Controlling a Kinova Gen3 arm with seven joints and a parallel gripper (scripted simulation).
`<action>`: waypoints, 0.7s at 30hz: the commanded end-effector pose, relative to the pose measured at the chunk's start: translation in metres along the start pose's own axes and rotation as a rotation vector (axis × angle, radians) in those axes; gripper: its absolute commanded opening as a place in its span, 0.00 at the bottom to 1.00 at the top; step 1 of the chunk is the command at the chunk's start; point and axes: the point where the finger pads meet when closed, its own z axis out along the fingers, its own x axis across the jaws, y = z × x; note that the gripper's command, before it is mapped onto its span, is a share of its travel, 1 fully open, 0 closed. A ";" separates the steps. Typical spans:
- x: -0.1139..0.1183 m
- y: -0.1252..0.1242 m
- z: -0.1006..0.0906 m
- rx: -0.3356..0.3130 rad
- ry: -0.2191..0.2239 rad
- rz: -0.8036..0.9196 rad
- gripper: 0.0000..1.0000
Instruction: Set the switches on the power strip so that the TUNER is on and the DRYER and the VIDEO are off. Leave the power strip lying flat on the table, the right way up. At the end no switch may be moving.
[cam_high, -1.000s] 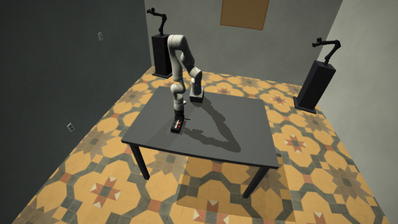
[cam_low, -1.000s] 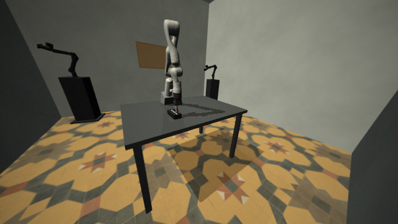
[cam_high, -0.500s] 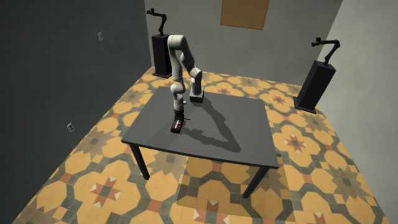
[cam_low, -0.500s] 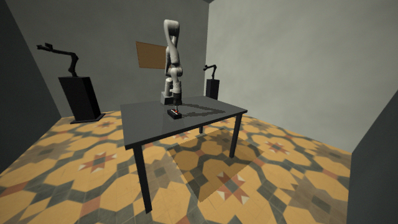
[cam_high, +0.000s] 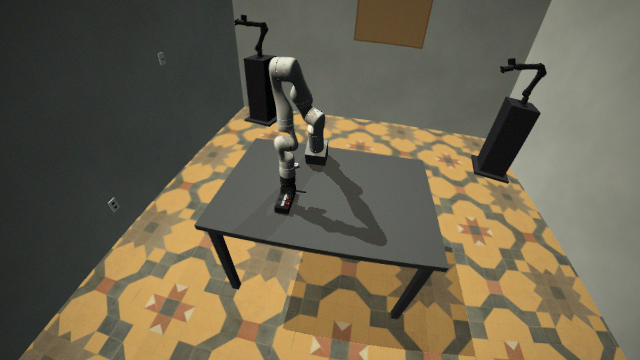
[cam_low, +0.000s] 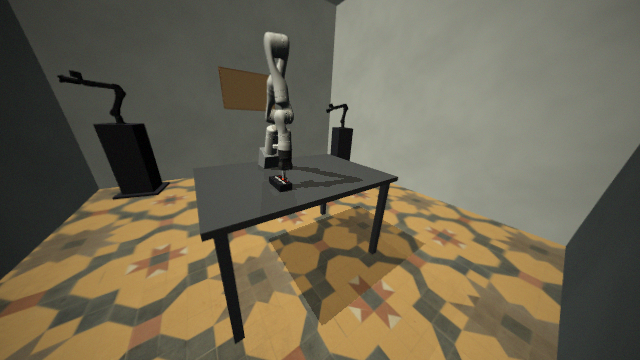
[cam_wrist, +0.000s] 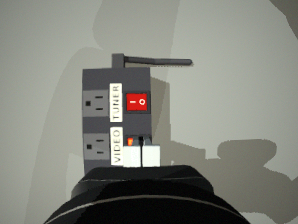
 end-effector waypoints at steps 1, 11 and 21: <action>0.002 0.000 0.001 0.001 0.002 -0.004 0.00; 0.002 0.000 0.004 0.001 0.002 -0.004 0.00; 0.002 0.000 0.004 0.001 0.002 -0.004 0.00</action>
